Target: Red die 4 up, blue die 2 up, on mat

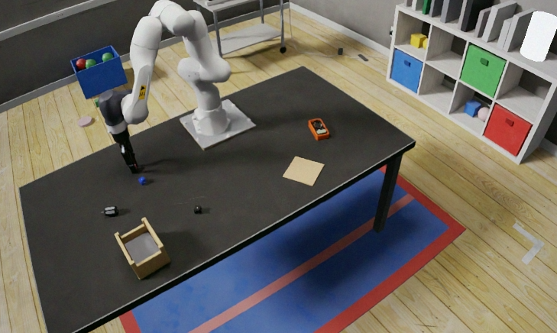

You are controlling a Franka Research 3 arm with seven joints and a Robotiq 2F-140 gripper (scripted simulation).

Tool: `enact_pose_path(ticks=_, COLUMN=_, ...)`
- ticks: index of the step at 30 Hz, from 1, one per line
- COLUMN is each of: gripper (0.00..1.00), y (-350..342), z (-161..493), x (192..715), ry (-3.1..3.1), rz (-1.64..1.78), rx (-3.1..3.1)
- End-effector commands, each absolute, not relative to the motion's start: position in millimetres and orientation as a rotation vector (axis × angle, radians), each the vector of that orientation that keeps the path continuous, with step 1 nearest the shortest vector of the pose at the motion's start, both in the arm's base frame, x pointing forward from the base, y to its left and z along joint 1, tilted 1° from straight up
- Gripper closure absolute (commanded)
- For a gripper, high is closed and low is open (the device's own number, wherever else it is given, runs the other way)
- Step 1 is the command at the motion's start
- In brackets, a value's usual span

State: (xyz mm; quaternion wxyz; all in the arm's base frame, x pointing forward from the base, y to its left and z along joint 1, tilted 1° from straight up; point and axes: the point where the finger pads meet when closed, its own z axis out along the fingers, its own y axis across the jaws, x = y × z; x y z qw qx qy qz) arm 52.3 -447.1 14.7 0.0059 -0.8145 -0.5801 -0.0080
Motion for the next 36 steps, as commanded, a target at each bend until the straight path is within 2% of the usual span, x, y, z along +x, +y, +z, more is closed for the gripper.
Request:
enact_pose_path(ticks=1, gripper=0.68, y=-448.4, z=14.4, x=52.3, ry=-1.839, rz=-0.024, rx=-2.539)
enact_pose_path(ticks=34, gripper=0.68, y=-448.4, z=14.4, x=52.3, ry=-1.839, rz=-0.024, rx=-2.539)
enact_pose_path(ticks=35, gripper=0.79, y=-448.4, z=14.4, x=52.3, ry=-1.839, rz=-0.024, rx=-2.539)
enact_pose_path(ticks=36, gripper=0.79, y=-448.4, z=14.4, x=52.3, ry=-1.839, rz=-0.024, rx=-2.539)
